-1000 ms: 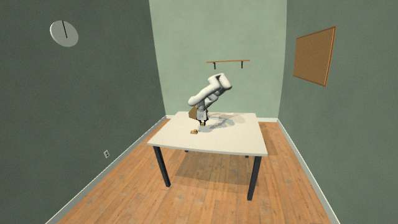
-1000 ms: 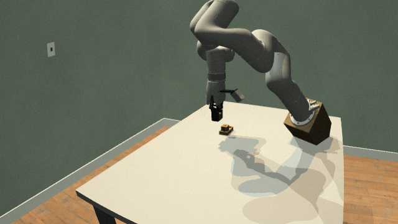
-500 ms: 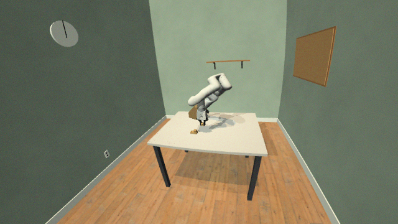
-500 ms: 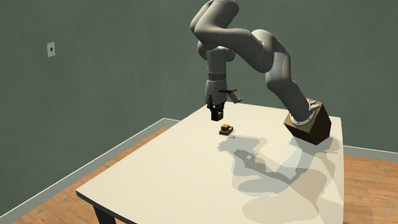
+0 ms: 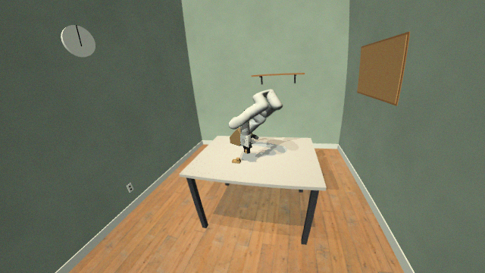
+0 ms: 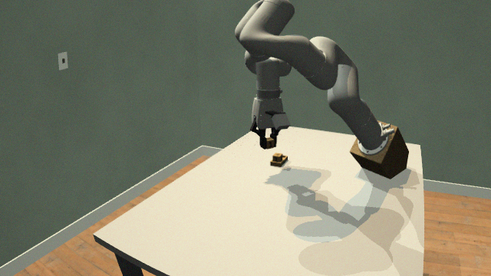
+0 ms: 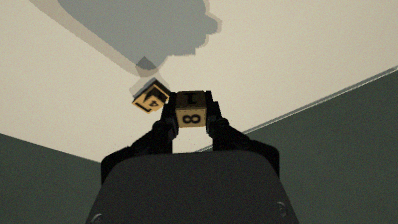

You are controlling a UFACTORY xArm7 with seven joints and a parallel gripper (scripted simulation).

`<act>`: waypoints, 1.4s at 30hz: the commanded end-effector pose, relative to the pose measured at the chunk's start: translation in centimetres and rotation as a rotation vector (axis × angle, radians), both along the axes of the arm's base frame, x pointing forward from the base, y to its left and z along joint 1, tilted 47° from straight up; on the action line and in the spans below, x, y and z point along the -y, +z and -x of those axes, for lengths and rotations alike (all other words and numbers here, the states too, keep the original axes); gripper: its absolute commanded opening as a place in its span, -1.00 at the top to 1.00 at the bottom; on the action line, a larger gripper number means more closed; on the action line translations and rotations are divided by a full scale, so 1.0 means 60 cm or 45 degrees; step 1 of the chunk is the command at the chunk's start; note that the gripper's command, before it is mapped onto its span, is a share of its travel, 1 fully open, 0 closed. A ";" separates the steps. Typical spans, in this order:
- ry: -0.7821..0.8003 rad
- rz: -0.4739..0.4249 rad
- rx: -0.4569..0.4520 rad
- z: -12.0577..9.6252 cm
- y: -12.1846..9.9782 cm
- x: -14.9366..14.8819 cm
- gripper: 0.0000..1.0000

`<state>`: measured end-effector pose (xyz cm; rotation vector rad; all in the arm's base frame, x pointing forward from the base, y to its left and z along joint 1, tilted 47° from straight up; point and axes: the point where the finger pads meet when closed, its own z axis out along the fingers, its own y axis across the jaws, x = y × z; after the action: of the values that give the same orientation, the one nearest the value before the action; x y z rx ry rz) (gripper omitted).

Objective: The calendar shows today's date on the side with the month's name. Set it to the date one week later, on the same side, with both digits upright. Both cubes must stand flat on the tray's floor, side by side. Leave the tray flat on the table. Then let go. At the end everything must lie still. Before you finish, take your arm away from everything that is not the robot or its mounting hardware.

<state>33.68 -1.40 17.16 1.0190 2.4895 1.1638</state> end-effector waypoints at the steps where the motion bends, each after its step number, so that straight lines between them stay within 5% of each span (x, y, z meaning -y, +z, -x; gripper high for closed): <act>1: -0.136 -0.079 -0.133 0.000 0.001 0.002 0.47; 19: -0.580 -0.376 -0.524 0.001 0.000 0.003 0.47; 42: -0.591 -0.382 -0.534 -0.008 -0.012 -0.008 0.47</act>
<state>33.82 -1.20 16.80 1.9738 2.1871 1.2883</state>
